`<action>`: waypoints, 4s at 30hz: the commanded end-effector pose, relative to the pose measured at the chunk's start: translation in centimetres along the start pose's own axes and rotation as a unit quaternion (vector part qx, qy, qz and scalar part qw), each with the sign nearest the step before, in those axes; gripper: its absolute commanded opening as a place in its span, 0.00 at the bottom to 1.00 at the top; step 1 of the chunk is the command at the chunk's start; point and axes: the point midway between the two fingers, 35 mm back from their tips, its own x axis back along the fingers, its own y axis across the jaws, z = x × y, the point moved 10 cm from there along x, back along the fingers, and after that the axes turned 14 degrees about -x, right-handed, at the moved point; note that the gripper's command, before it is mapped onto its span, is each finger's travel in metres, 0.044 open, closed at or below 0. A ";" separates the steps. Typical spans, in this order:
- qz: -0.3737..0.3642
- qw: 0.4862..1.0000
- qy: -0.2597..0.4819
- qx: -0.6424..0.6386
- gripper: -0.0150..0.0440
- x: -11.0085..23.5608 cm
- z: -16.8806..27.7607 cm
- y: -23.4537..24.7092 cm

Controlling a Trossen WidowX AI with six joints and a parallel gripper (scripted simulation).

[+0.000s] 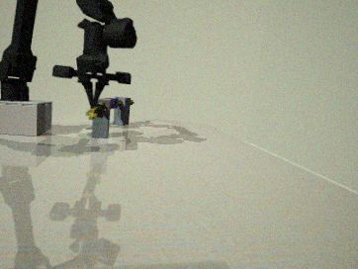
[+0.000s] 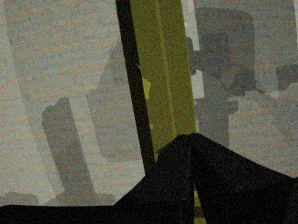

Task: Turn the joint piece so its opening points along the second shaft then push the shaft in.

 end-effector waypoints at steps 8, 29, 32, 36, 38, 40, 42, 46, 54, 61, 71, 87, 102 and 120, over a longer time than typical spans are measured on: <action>-0.002 1.000 -0.001 0.000 0.25 -0.3 0.2 -0.1; -0.004 1.000 -0.004 0.000 0.25 -0.3 0.2 -0.1; -0.004 1.000 -0.004 0.000 0.25 -0.4 0.2 -0.1; -0.003 1.000 -0.004 -0.001 0.25 -0.4 0.2 -0.1; 0.003 1.000 0.002 -0.002 0.25 -0.4 0.1 0.0; -0.004 1.000 -0.005 -0.001 0.25 0.2 0.1 -0.1; 0.002 1.000 0.001 -0.002 0.25 1.8 0.0 0.1; 0.005 1.000 0.004 -0.002 0.25 2.7 0.0 0.1; 0.005 0.996 0.005 0.093 0.57 3.9 0.0 0.3; 0.004 0.977 0.005 0.214 0.88 5.4 -0.1 0.5; 0.001 0.926 0.005 0.377 1.00 7.5 -0.1 0.6; 0.001 0.792 0.006 0.611 1.00 10.8 -0.1 0.5; 0.000 0.711 0.007 0.703 1.00 12.3 0.0 0.3; -0.045 0.868 0.087 0.486 1.00 9.6 5.3 0.4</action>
